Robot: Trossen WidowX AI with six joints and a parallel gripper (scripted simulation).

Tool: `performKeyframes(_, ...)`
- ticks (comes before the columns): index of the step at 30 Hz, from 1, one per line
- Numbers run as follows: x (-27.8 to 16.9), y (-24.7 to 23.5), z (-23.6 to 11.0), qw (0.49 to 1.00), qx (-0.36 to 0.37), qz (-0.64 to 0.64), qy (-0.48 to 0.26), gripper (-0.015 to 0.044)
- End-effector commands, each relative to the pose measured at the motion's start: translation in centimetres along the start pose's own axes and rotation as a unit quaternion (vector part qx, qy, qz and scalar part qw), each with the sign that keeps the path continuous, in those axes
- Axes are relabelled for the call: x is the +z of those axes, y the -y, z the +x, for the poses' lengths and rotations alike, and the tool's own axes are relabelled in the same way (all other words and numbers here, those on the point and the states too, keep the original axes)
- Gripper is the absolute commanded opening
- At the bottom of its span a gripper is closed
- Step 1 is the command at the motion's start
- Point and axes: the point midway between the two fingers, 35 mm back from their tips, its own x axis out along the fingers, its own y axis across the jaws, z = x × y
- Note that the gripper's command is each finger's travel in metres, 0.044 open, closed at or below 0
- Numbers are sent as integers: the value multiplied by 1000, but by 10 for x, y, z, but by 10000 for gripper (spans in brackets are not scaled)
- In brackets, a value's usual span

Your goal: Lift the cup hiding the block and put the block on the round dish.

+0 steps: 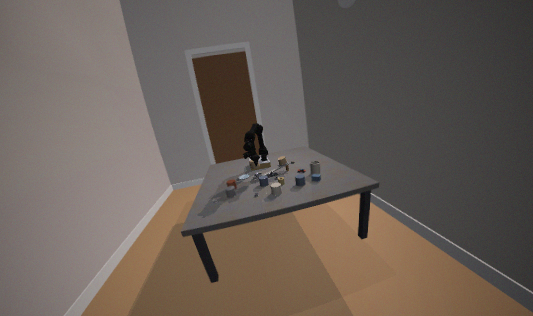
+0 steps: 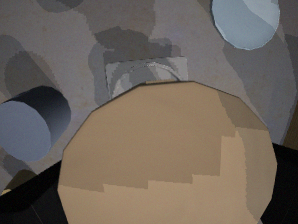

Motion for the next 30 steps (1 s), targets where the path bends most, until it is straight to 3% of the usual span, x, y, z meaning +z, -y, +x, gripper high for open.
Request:
performKeyframes(1, 0, 0, 0, 1000, 1, 0, 0, 0)
performKeyframes(21, 1, 0, 0, 1000, 1, 0, 1, 0)
performKeyframes(30, 48, 47, 13, 1000, 0, 0, 5, 0)
